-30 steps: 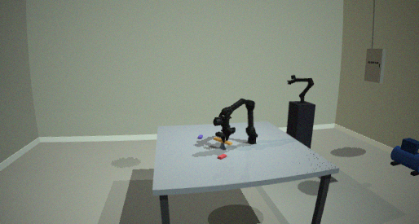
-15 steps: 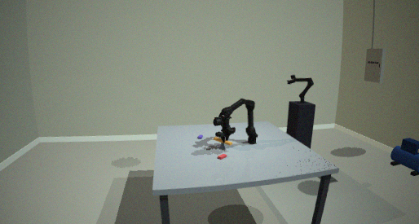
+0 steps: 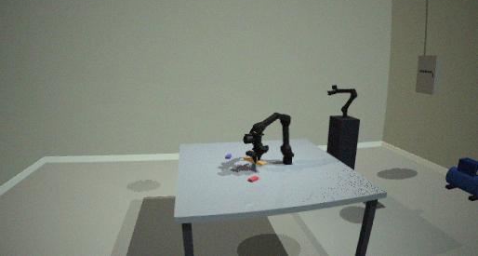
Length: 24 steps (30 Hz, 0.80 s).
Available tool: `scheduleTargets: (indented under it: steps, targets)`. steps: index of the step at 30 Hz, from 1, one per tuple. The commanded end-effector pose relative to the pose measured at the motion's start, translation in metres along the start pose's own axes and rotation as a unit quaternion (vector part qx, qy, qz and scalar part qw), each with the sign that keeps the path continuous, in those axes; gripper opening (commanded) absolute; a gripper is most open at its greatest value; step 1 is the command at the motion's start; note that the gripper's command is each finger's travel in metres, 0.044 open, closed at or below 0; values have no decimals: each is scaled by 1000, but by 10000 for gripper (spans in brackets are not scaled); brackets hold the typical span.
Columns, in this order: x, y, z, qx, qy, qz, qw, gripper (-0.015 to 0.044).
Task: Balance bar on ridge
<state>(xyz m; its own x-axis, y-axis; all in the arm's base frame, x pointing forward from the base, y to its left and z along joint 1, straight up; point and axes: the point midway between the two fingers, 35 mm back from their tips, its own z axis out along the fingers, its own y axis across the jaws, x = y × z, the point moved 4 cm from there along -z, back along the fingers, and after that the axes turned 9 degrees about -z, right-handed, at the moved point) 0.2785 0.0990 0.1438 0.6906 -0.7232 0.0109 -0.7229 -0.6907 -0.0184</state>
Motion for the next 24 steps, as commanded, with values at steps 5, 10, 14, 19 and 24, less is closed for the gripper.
scheduleTargets:
  steps: [5,10,14,19,24]
  targets:
    - [0,0,0,0,0,0,1000,0]
    - [0,0,0,0,0,0,1000,0]
    - [0,0,0,0,0,0,1000,0]
    - [0,0,0,0,0,0,1000,0]
    - [0,0,0,0,0,0,1000,131]
